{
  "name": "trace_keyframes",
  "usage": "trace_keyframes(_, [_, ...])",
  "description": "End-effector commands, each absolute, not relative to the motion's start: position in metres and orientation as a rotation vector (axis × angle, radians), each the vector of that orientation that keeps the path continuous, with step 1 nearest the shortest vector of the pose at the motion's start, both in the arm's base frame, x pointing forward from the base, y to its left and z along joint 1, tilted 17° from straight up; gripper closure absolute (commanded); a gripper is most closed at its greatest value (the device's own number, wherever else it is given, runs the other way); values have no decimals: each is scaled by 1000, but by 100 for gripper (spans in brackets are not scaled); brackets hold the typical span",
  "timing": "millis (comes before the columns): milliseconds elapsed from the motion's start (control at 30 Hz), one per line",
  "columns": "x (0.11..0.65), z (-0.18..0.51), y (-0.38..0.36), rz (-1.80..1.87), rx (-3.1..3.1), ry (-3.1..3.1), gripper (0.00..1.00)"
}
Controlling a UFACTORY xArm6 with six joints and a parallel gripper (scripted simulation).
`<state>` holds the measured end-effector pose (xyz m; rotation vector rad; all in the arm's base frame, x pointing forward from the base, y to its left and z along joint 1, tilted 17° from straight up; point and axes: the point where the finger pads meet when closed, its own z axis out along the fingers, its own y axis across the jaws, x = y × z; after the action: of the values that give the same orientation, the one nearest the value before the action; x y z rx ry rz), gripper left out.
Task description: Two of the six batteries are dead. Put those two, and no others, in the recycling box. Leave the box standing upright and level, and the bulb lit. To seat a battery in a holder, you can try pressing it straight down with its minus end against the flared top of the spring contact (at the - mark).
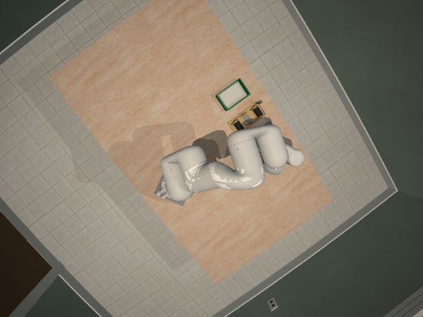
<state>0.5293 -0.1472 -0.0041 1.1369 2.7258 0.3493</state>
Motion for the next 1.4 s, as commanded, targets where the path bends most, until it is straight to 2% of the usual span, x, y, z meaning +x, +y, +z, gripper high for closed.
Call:
trace_keyframes(0, [528, 11, -150, 349, 1135, 2721, 72])
trace_keyframes(200, [512, 73, -160, 349, 1135, 2721, 72])
trace_keyframes(600, [511, 74, -160, 356, 1208, 2696, 72])
trace_keyframes(1367, [511, 74, -160, 427, 2044, 2235, 72])
